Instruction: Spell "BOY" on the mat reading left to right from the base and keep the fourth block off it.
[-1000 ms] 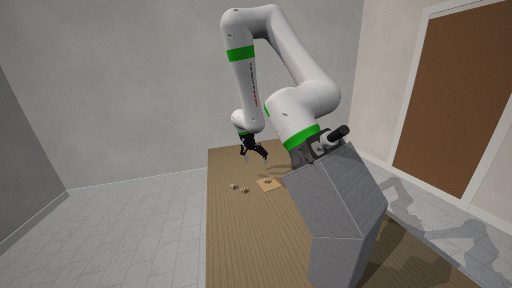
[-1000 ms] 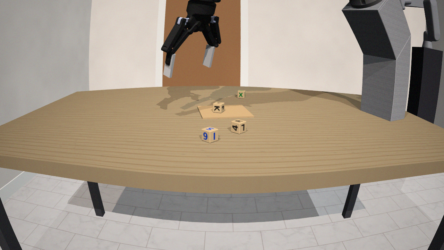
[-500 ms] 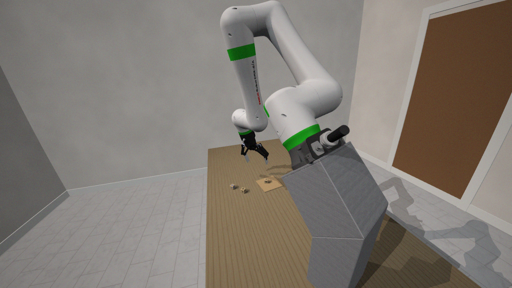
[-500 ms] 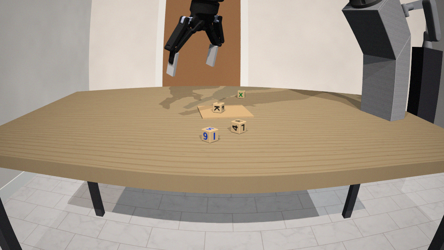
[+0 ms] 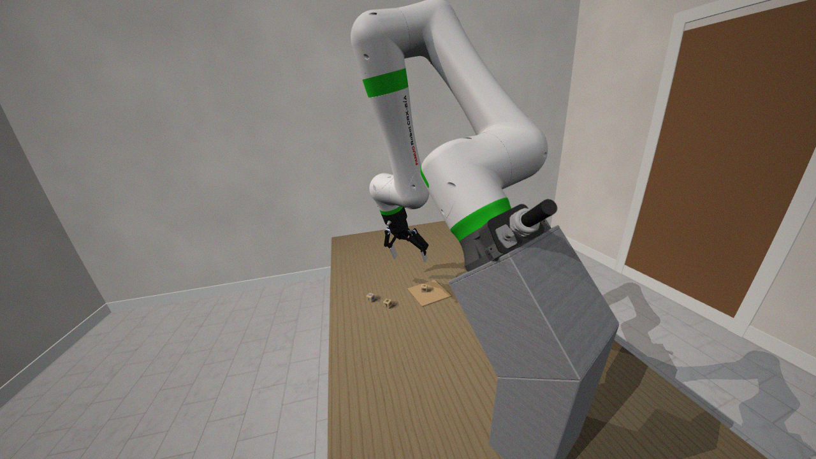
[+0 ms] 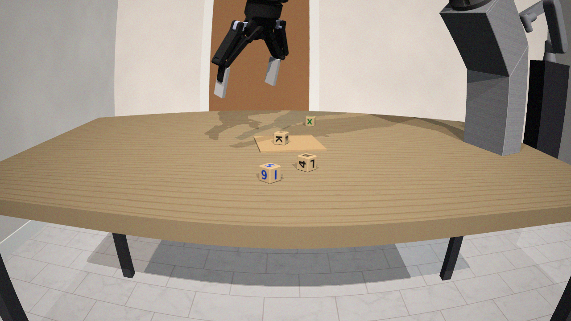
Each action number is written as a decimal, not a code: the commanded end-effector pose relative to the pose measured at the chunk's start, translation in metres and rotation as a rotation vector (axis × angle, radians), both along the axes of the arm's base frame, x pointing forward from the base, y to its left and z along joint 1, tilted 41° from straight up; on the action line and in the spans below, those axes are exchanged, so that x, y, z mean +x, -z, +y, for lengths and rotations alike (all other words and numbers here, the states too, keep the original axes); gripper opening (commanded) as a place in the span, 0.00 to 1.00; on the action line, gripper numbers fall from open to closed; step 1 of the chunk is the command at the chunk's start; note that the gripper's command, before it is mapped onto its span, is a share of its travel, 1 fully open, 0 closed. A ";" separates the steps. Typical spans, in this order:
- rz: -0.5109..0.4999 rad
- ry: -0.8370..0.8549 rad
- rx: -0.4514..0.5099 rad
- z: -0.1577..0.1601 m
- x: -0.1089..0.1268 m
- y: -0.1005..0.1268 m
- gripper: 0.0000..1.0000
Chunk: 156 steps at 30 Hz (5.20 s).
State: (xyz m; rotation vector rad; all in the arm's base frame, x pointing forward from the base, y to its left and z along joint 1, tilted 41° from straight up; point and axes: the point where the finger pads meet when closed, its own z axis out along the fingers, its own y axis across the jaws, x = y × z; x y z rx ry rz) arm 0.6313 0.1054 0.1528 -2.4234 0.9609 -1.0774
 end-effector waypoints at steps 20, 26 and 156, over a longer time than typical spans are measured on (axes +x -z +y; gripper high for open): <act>-0.003 -0.001 0.001 0.000 0.000 0.000 1.00; -0.009 0.004 0.010 -0.003 -0.007 0.004 1.00; -0.038 0.032 0.060 -0.023 -0.046 0.025 1.00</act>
